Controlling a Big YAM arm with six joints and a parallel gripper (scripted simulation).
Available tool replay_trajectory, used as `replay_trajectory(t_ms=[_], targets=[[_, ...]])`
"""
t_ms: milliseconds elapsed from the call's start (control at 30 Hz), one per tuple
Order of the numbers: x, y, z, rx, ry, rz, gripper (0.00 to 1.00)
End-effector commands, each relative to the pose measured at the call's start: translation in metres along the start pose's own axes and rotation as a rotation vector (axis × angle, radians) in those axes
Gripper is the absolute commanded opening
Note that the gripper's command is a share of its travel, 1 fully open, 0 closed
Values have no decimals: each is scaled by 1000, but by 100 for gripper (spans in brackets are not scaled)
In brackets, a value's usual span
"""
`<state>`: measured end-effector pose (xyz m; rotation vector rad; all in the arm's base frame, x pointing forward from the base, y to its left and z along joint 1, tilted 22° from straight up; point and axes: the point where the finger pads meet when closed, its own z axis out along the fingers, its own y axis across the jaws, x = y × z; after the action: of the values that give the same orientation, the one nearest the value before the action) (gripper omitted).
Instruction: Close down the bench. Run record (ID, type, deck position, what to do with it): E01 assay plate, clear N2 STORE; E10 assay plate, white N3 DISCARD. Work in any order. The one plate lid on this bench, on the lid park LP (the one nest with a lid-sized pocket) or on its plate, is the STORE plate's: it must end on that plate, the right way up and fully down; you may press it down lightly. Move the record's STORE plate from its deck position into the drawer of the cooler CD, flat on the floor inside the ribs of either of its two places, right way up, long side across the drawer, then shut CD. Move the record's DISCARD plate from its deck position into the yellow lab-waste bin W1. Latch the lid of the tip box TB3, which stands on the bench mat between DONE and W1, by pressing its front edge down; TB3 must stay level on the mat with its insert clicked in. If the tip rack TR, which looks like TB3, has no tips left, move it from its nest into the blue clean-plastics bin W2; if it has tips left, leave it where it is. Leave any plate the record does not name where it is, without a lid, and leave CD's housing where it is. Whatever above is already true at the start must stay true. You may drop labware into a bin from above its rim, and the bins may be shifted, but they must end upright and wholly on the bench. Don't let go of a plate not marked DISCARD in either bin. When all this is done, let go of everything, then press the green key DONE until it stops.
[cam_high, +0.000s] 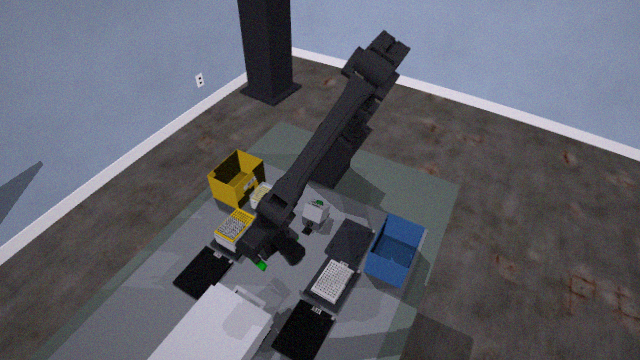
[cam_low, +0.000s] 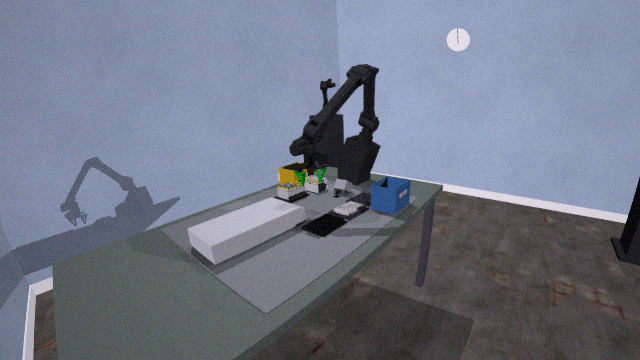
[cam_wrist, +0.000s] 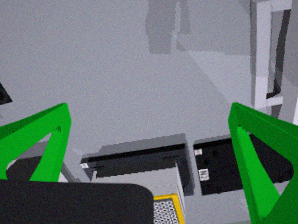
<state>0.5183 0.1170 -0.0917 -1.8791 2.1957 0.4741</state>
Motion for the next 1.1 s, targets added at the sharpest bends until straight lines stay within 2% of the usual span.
replay_trajectory(t_ms=[0, 100, 600, 700, 733, 1067], targets=[[-28, -5, -23, 56, -22, 153, 100], [-31, -2, -23, 56, -23, 186, 100], [-74, 41, -21, 48, -39, 686, 100], [-74, 39, -25, 50, -42, 729, 100], [-79, 46, -20, 46, -40, 753, 100], [-108, 75, -19, 36, -50, 1087, 100]])
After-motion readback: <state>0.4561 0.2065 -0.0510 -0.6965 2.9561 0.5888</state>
